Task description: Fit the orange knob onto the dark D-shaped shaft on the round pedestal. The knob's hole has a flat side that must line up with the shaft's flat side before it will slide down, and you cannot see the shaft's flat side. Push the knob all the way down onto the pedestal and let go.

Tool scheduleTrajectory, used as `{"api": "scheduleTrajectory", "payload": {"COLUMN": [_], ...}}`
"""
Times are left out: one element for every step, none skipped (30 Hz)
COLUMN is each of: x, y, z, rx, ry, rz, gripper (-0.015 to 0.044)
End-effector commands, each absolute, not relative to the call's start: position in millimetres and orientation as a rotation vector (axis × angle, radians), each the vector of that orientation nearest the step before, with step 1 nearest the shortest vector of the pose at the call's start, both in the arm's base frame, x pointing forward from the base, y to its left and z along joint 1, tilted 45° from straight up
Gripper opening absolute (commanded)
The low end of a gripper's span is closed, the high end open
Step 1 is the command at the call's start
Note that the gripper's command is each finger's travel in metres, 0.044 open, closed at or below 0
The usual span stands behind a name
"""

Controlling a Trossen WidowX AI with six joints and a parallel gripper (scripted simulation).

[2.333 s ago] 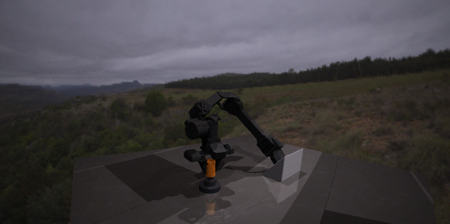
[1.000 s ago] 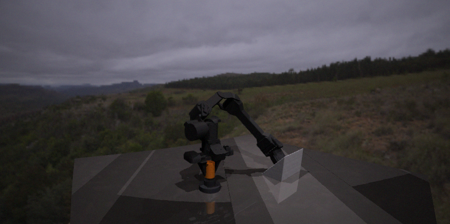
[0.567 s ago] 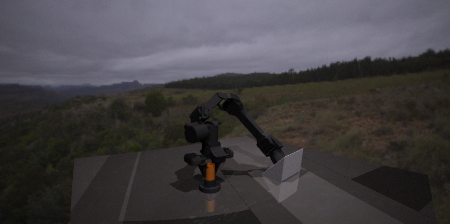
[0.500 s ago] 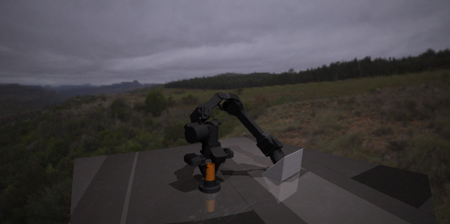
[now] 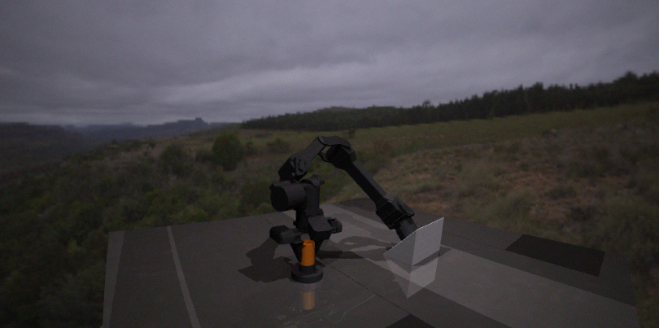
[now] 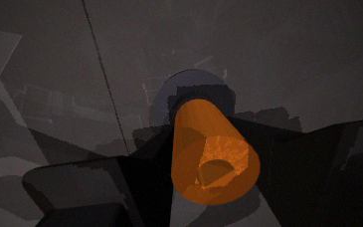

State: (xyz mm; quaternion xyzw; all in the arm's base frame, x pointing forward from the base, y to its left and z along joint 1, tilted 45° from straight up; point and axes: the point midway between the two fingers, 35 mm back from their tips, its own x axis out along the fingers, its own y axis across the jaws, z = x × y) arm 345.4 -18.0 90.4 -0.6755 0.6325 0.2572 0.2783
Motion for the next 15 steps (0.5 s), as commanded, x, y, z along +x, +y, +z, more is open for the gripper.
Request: {"api": "scheduleTrajectory", "payload": {"x": [345.3, 345.3, 345.3, 345.3, 345.3, 345.3, 345.3, 345.3, 345.3, 345.3, 345.3, 345.3, 345.3, 345.3, 345.3], "y": [-17.6, -17.6, -17.6, -17.6, -17.6, -17.6, -17.6, -17.6, -17.6, -17.6, -17.6, -17.6, -17.6, -17.6, -17.6], "z": [90.3, 90.3, 90.3, 90.3, 90.3, 90.3, 90.3, 90.3, 90.3, 90.3, 90.3, 90.3, 90.3, 90.3, 90.3], "rx": [-1.811, -1.811, -1.811, -1.811, -1.811, -1.811, -1.811, -1.811, -1.811, -1.811, -1.811, -1.811, -1.811, -1.811, -1.811], "ry": [1.696, 1.696, 1.696, 1.696, 1.696, 1.696, 1.696, 1.696, 1.696, 1.696, 1.696, 1.696, 1.696, 1.696, 1.696], "rz": [0.692, 0.692, 0.692, 0.692, 0.692, 0.692, 0.692, 0.692, 0.692, 0.692, 0.692, 0.692, 0.692, 0.692, 0.692], "gripper": [0.0079, 0.0105, 0.0131, 0.0157, 0.0184, 0.021, 0.0236, 0.0263, 0.0289, 0.0315, 0.0341, 0.0368, 0.0394, 0.042, 0.044]}}
